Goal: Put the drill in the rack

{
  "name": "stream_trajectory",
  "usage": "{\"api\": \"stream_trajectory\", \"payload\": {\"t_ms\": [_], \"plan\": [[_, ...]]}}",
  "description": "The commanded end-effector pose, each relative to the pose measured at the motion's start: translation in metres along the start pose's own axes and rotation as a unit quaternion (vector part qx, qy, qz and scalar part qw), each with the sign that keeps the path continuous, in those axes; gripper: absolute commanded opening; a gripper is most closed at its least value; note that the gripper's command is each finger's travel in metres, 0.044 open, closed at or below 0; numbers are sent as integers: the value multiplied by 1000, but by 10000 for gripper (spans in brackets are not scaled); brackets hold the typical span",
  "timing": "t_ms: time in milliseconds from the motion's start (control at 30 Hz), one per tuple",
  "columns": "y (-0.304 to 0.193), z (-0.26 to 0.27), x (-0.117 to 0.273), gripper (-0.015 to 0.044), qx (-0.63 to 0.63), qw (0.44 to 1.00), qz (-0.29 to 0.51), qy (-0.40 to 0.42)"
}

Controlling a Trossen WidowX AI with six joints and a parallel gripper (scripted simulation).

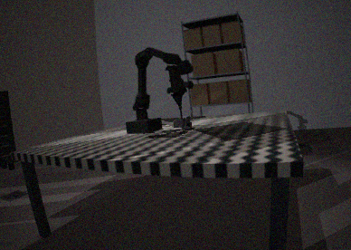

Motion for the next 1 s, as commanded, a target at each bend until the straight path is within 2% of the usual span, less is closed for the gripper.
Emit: {"api": "stream_trajectory", "payload": {"t_ms": [0, 967], "plan": [[-4, -3, -19, 0, -2, 1000, 26, 3], [-4, -3, -28, 0, -2, 1000, 26, 3]]}}
Point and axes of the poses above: the point midway between the two fingers, 35 mm back from their tips, its own x axis back along the fingers, its own z axis across the jaws, y = z × x, the point moved 10 cm from there along x, back along the fingers, and after that the axes turned 8 degrees about -x, right-handed, at the moved point
